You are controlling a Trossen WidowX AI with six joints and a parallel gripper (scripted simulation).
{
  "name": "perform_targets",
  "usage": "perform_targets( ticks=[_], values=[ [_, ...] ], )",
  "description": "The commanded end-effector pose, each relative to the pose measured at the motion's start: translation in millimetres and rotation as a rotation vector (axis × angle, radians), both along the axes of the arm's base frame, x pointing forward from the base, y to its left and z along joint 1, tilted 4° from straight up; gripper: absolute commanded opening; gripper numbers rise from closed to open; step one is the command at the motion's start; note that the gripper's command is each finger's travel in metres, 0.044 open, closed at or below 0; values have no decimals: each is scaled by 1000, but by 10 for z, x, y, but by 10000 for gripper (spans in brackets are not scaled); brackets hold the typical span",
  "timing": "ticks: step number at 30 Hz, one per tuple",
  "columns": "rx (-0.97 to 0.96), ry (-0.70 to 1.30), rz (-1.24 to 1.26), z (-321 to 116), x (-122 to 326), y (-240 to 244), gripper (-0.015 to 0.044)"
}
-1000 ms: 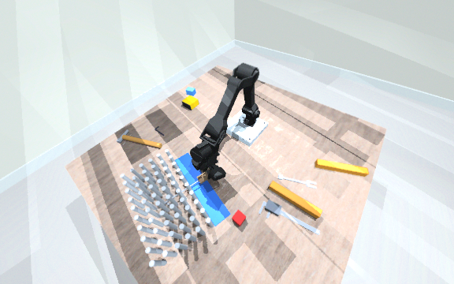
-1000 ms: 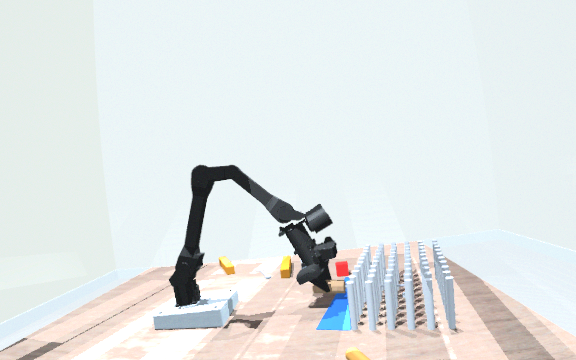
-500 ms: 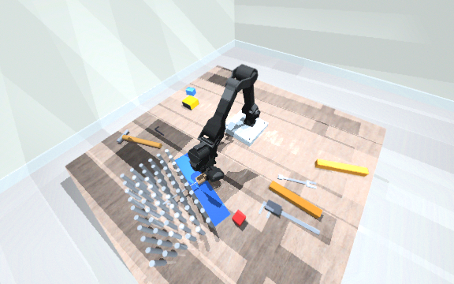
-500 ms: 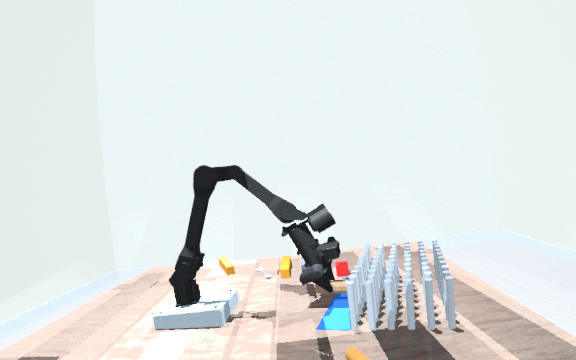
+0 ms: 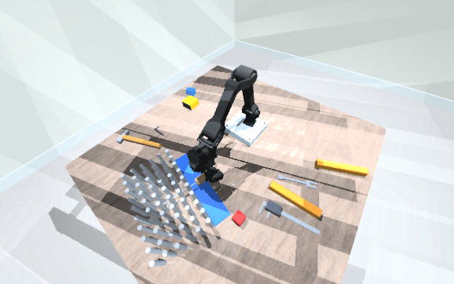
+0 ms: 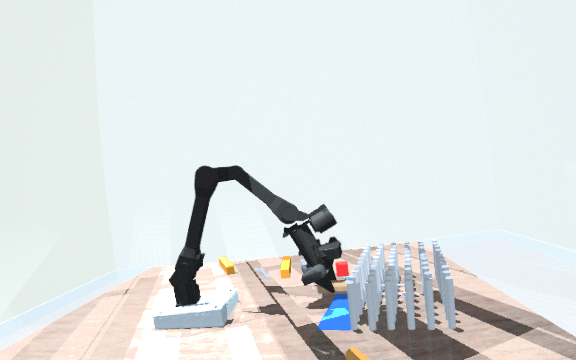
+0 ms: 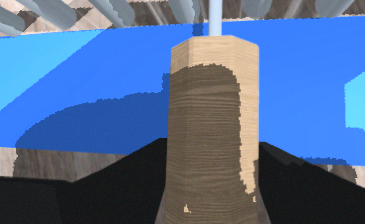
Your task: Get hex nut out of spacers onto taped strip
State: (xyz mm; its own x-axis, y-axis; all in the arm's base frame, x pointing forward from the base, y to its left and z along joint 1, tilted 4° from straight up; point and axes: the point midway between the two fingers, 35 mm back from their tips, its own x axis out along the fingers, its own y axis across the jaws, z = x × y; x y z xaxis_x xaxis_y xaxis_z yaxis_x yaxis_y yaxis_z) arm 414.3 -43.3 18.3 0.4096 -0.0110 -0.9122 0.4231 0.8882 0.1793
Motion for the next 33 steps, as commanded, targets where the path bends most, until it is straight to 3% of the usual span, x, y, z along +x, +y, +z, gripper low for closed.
perform_targets(
  ticks=[1,33],
  values=[
    [1,-6,4,-26,8,6,0],
    [1,-5,1,-38,-130,65,0]
  ],
)
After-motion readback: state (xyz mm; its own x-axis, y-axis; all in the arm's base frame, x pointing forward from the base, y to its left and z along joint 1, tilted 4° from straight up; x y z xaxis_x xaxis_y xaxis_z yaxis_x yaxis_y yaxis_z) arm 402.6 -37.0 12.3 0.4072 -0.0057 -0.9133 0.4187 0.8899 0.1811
